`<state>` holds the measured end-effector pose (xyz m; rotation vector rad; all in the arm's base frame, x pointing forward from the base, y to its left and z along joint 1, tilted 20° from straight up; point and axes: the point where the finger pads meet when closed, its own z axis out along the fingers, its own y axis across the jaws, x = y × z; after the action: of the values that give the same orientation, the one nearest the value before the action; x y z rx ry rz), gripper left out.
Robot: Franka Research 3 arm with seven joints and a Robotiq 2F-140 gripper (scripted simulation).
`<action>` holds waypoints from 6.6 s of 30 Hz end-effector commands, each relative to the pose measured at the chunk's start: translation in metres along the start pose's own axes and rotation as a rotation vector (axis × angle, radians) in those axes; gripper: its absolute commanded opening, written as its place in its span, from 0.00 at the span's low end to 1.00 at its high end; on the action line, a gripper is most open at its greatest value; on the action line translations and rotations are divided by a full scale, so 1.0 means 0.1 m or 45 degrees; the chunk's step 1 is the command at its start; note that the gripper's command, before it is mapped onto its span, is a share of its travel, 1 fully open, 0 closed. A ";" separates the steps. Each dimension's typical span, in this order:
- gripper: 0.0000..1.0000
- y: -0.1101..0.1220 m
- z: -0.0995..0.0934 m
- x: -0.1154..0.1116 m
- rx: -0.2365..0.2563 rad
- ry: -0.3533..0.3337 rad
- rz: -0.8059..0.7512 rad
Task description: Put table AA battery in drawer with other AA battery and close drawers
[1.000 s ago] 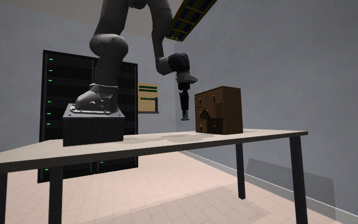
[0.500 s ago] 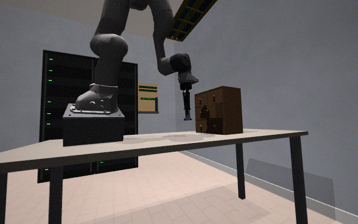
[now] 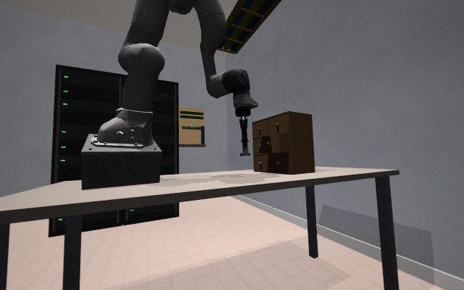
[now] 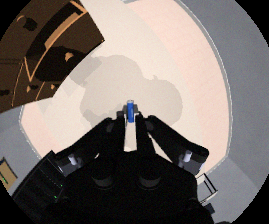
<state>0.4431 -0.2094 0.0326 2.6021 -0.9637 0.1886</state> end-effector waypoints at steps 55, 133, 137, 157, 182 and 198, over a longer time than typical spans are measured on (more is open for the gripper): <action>0.06 -0.12 -1.17 0.34 0.027 -0.034 -0.753; 0.06 -0.01 -1.29 0.21 0.291 0.846 -0.710; 0.06 -0.02 -1.29 0.20 0.303 0.880 -0.707; 0.06 -0.01 -1.29 0.19 0.321 0.936 -0.701; 0.06 -0.16 -1.28 0.41 0.321 0.936 -0.701; 0.06 -0.45 -1.27 0.84 0.321 0.936 -0.701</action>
<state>0.5292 -0.1815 0.1600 2.5222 0.1103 1.0137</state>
